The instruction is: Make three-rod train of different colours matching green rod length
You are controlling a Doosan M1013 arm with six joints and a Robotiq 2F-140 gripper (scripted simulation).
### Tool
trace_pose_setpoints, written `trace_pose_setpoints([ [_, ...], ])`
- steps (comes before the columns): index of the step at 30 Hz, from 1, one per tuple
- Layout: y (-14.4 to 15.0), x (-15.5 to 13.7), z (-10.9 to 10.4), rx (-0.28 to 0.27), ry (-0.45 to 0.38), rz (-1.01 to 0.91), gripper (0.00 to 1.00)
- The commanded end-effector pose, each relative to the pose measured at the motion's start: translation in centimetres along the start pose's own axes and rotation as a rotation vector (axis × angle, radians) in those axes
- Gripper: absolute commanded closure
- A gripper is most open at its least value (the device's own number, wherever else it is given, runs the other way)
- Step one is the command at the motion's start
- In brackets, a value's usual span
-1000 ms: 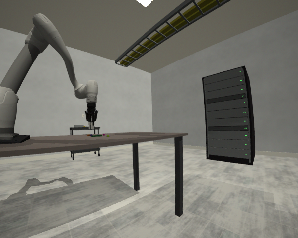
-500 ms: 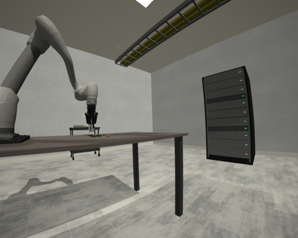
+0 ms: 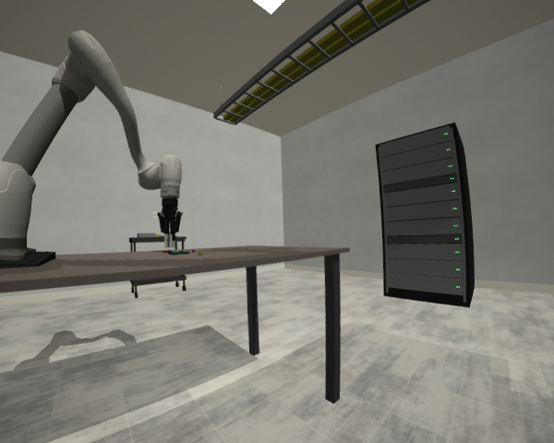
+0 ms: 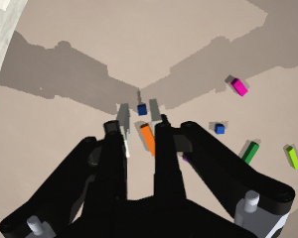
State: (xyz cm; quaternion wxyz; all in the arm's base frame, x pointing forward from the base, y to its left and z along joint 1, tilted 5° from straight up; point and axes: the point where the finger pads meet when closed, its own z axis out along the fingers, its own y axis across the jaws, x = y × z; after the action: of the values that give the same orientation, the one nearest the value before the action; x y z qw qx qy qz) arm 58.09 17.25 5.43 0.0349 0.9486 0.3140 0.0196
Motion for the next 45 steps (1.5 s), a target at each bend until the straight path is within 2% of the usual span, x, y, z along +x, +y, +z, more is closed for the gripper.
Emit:
trace_pose_setpoints([
  [1, 0.18, -0.17, 0.38, -0.004, -0.004, -0.002, 0.85],
  [45, 0.19, -0.18, 0.40, -0.004, -0.004, -0.002, 0.85],
])
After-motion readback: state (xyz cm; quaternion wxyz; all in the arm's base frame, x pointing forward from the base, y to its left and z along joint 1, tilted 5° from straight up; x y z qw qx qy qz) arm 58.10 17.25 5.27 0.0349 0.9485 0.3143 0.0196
